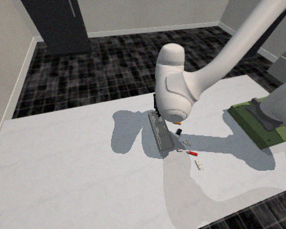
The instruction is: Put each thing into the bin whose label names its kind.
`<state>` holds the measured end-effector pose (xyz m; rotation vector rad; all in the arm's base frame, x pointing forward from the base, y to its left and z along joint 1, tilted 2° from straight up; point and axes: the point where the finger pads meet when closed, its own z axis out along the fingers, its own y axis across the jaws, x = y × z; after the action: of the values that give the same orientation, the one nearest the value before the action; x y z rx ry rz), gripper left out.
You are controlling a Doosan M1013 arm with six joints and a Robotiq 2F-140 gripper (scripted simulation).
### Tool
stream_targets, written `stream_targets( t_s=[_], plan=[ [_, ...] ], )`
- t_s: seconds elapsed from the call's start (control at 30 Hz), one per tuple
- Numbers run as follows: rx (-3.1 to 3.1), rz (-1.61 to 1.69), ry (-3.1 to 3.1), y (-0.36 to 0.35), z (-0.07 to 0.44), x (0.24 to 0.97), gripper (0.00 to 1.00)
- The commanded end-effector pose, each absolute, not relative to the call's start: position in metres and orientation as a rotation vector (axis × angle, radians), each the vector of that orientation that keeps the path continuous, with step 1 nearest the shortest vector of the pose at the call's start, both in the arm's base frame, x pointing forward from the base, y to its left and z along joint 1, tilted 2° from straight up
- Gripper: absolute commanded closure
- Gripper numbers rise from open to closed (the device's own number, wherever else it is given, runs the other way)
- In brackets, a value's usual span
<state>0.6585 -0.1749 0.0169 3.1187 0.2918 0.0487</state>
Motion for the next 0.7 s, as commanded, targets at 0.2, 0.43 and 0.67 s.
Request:
stream_targets(
  t_s=[0.2, 0.43, 0.67],
  plan=[
    [3.119, 0.049, 0.292, -0.175, 0.028, 0.658, 0.95],
    [3.119, 0.049, 0.292, -0.175, 0.040, 0.658, 0.95],
    [3.119, 0.049, 0.292, -0.175, 0.060, 0.657, 0.95]
  ],
)
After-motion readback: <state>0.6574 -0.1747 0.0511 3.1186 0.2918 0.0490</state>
